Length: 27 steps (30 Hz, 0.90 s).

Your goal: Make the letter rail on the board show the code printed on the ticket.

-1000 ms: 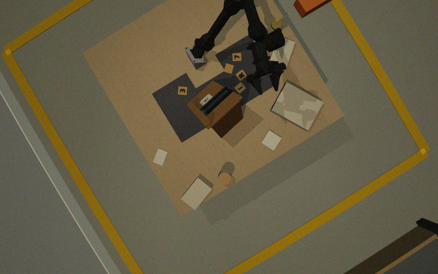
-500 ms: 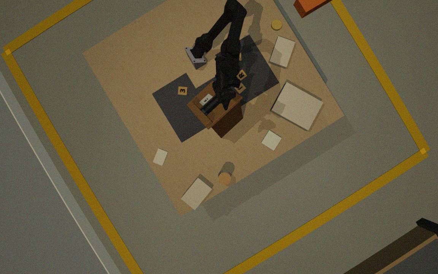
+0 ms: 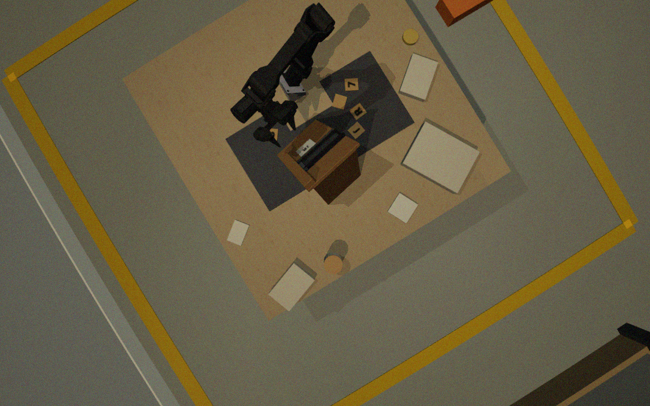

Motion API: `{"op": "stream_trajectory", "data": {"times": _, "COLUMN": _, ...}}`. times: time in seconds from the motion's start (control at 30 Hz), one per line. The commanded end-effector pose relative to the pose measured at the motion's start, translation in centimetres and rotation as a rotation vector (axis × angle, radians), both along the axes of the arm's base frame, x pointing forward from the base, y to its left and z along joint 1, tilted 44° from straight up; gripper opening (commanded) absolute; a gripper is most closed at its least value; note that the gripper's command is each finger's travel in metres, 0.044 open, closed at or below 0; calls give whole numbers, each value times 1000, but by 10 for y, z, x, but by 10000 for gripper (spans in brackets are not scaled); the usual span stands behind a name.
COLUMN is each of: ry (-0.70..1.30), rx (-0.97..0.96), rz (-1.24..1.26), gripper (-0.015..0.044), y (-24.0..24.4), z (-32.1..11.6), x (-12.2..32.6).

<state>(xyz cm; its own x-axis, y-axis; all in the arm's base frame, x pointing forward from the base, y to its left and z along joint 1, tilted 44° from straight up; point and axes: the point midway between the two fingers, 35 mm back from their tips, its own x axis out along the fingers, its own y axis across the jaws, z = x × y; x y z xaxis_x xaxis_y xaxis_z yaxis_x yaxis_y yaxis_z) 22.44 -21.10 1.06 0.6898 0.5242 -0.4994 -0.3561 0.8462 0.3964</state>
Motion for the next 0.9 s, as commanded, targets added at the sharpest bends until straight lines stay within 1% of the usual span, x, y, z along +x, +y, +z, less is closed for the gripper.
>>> {"op": "stream_trajectory", "data": {"times": 0.0, "ry": -25, "rx": 195, "rz": -117, "gripper": 440, "y": 8, "z": -4, "x": -20}}
{"op": "stream_trajectory", "data": {"times": 0.5, "ry": -34, "rx": 179, "rz": -111, "gripper": 440, "y": 7, "z": -2, "x": -20}}
{"op": "stream_trajectory", "data": {"times": 0.57, "ry": -105, "rx": 58, "rz": -55, "gripper": 440, "y": 0, "z": 15, "x": -19}}
{"op": "stream_trajectory", "data": {"times": 0.7, "ry": -316, "rx": -302, "rz": 128, "gripper": 440, "y": -13, "z": 62, "x": -17}}
{"op": "stream_trajectory", "data": {"times": 0.87, "ry": -566, "rx": -736, "rz": 374, "gripper": 440, "y": -17, "z": 119, "x": -15}}
